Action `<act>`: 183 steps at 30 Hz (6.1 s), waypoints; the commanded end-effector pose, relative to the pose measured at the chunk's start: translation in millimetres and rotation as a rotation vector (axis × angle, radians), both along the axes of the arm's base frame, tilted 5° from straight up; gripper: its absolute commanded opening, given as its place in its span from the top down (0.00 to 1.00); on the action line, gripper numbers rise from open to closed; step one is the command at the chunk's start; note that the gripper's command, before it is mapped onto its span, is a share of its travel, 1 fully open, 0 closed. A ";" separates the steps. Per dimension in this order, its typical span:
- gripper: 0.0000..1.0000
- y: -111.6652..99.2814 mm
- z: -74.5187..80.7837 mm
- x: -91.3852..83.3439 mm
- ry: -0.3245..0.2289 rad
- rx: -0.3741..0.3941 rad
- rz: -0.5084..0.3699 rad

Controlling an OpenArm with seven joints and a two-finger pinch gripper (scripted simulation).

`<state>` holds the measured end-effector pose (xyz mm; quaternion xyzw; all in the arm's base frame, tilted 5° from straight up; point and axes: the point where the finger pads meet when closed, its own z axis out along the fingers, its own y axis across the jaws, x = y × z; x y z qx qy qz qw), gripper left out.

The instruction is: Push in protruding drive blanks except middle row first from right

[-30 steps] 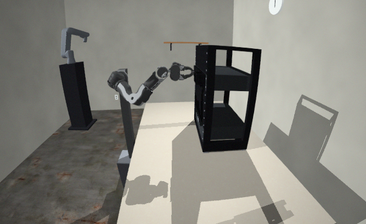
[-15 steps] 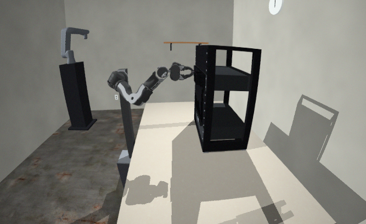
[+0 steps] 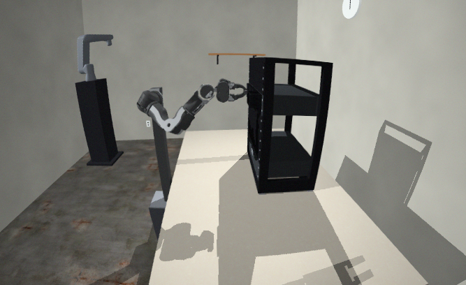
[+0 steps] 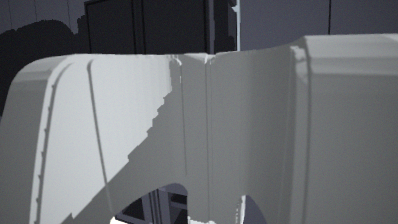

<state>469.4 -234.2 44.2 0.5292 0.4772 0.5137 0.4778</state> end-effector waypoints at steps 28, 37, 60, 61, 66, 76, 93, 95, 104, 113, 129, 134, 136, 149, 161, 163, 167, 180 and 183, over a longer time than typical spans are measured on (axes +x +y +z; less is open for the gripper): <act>1.00 0.9 2.8 14.0 -0.006 -0.001 0.002; 1.00 0.6 2.7 20.1 -0.004 -0.001 0.002; 1.00 0.1 5.0 30.3 -0.005 -0.001 0.002; 1.00 0.1 6.1 30.7 -0.006 -0.001 0.002; 1.00 -0.3 7.5 33.0 -0.006 -0.001 0.002; 1.00 -0.2 7.2 33.0 -0.006 -0.001 0.002; 1.00 -0.6 9.4 36.0 -0.007 -0.001 0.003; 1.00 -0.6 9.4 36.0 -0.007 -0.001 0.003; 1.00 -0.6 9.4 36.0 -0.007 -0.001 0.003; 1.00 -1.0 10.9 38.8 -0.006 -0.001 0.003; 1.00 -1.0 11.1 39.0 -0.007 -0.001 0.003; 1.00 -1.0 11.1 39.0 -0.007 -0.001 0.003; 1.00 -1.1 11.1 39.0 -0.006 -0.001 0.003; 1.00 -1.5 12.7 42.0 -0.006 -0.001 0.003; 1.00 -1.5 12.7 42.0 -0.006 -0.001 0.003; 1.00 -1.5 12.7 42.0 -0.006 -0.001 0.003; 1.00 -1.5 12.7 42.0 -0.006 -0.001 0.003; 1.00 -1.8 14.4 43.7 -0.006 -0.001 0.003; 1.00 -1.8 14.4 43.7 -0.006 -0.001 0.003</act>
